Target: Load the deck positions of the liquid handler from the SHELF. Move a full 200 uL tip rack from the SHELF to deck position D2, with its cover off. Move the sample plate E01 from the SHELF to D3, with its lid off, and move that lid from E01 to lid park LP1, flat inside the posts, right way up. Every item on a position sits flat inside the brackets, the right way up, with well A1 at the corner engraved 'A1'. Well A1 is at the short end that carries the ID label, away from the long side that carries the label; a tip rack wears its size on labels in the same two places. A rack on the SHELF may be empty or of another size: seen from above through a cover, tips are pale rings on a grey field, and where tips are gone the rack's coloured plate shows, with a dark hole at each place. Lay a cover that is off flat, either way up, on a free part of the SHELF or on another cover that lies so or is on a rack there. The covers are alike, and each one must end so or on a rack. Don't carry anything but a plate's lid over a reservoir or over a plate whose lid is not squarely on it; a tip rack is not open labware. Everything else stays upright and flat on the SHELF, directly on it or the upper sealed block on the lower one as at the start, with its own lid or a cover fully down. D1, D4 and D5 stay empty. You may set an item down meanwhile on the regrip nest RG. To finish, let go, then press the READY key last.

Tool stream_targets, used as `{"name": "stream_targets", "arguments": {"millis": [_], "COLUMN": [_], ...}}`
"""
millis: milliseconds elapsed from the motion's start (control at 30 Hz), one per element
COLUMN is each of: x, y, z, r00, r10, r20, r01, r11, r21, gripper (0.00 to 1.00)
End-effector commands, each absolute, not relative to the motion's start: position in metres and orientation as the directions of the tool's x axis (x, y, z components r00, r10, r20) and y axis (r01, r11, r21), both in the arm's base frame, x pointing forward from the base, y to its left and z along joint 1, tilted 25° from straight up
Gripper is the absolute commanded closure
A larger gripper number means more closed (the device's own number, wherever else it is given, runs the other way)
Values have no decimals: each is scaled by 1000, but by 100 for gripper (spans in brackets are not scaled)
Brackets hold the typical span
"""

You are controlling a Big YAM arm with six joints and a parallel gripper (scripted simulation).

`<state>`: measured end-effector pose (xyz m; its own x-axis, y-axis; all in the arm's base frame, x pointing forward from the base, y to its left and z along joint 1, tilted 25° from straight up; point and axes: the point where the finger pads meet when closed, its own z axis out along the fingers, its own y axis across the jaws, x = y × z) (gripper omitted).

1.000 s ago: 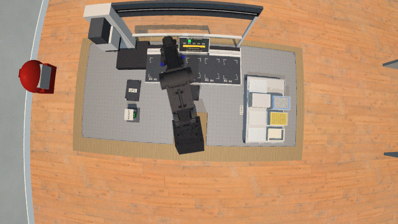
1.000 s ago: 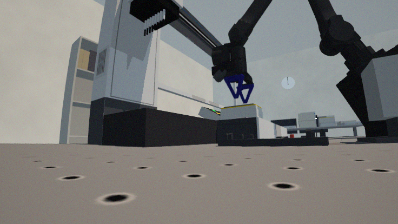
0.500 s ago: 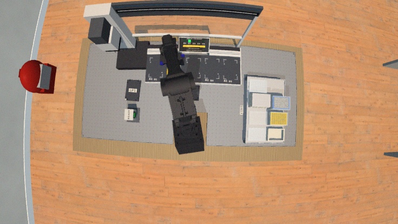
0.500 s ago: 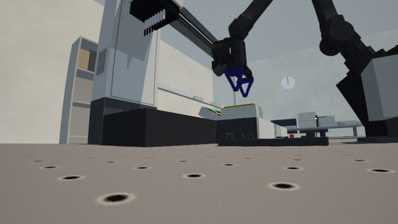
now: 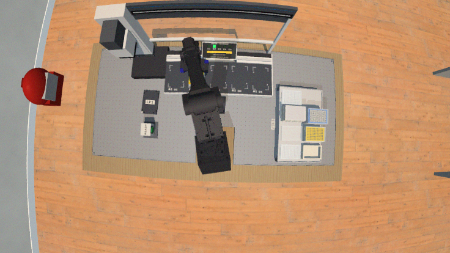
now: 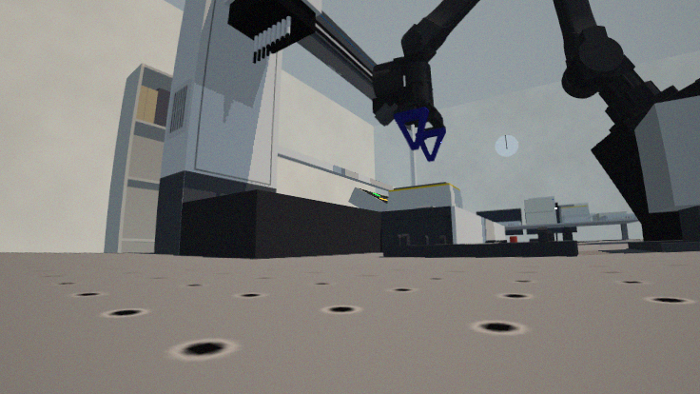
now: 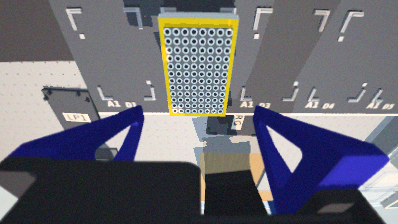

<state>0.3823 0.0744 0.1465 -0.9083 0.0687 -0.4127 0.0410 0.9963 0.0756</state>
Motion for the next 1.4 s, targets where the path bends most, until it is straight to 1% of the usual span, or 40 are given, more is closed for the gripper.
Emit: {"name": "stream_targets", "arguments": {"millis": [0, 67, 133, 533, 633, 1100, 1200, 1367], "x": [396, 397, 394, 385, 386, 373, 375, 368], "y": [81, 80, 80, 80, 78, 78, 76, 77], "z": [182, 171, 187, 206, 200, 231, 223, 240], "r00": [-879, -893, -878, -878, -887, -876, -887, -876], "r10": [77, 76, 80, 77, 78, 78, 78, 79], "r20": [-471, -443, -472, -472, -456, -476, -456, -477], "r01": [37, 43, 40, 37, 42, 37, 42, 37], "r11": [995, 996, 995, 995, 995, 995, 995, 995], "r21": [93, 84, 94, 94, 88, 95, 88, 96], "gripper": [0, 0, 0, 0, 0, 0, 0, 0]}}
